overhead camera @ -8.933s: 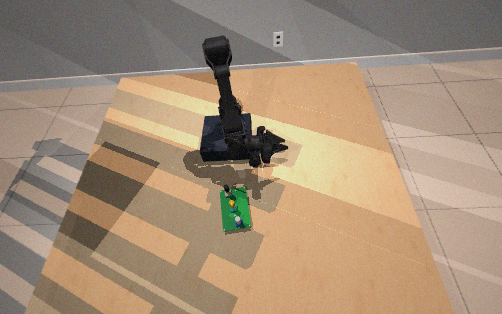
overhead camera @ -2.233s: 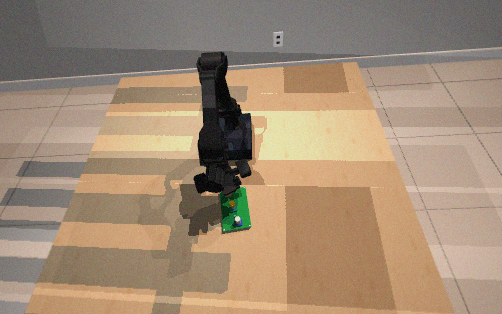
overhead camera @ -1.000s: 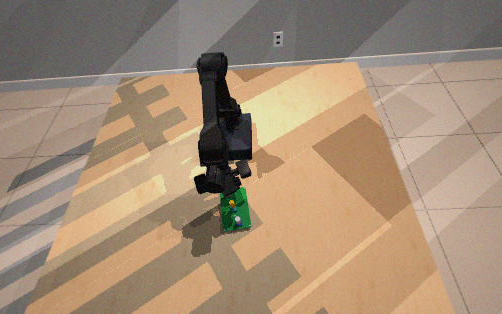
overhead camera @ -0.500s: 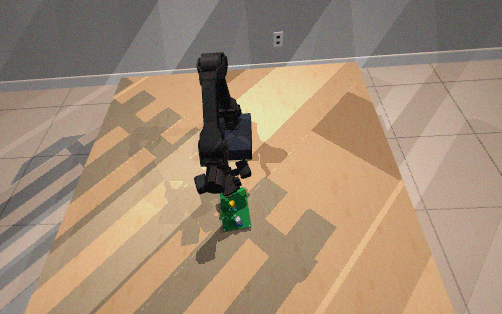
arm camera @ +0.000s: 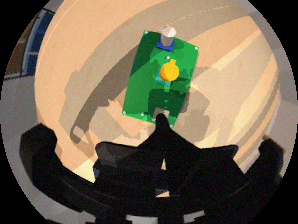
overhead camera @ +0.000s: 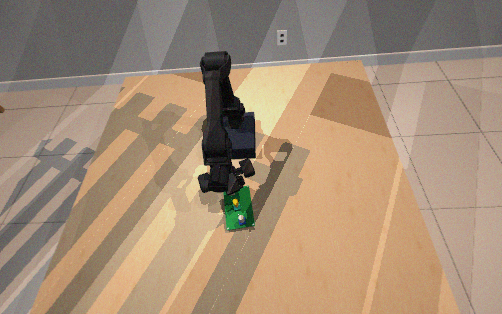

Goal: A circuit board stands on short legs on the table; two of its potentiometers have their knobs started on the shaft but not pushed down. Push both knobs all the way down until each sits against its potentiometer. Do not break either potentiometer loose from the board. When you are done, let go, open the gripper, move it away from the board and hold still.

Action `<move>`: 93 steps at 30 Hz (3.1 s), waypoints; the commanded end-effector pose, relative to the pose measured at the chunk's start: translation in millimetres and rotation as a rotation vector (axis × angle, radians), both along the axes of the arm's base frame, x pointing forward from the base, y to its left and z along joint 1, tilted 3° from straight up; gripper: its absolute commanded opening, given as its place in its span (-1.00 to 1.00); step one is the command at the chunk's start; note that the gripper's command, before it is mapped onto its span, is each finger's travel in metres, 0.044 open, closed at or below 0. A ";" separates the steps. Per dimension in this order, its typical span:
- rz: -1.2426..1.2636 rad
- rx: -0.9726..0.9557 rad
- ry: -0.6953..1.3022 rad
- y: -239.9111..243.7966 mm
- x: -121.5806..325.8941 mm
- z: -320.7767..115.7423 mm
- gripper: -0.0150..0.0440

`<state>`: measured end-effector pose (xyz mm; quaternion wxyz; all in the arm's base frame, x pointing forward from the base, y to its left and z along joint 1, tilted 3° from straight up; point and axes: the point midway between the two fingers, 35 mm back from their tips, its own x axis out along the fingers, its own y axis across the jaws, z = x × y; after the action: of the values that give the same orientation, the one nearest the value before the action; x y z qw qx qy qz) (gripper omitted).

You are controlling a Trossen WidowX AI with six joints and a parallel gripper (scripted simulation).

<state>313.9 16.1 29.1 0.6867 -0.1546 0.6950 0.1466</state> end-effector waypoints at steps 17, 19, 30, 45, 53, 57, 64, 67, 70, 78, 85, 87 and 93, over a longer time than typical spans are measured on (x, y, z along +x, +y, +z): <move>0.003 -0.003 0.004 -0.6 1.5 -7.0 -0.49; 0.003 -0.003 0.004 -0.6 1.5 -7.2 -0.49; 0.003 -0.003 0.004 -0.6 1.5 -7.2 -0.49; 0.003 -0.003 0.004 -0.3 2.0 4.9 -0.49; 0.003 -0.003 0.004 -0.1 2.0 17.0 -0.49; 0.001 -0.001 0.016 0.1 0.5 10.7 -0.22; 0.005 -0.007 0.003 1.2 3.1 12.2 0.04; 0.024 -0.032 -0.054 6.3 14.1 19.0 -0.22; 0.029 -0.037 -0.068 9.7 21.7 24.4 -0.49; 0.013 -0.003 -0.007 26.0 57.8 52.9 -0.49; 0.011 0.000 -0.001 27.2 60.4 35.3 -0.49; 0.011 0.000 -0.001 27.2 60.4 35.3 -0.49; 0.011 0.000 -0.001 27.2 60.5 31.6 -0.49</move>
<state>374.2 42.7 63.8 0.6861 -0.1609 0.6934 0.1502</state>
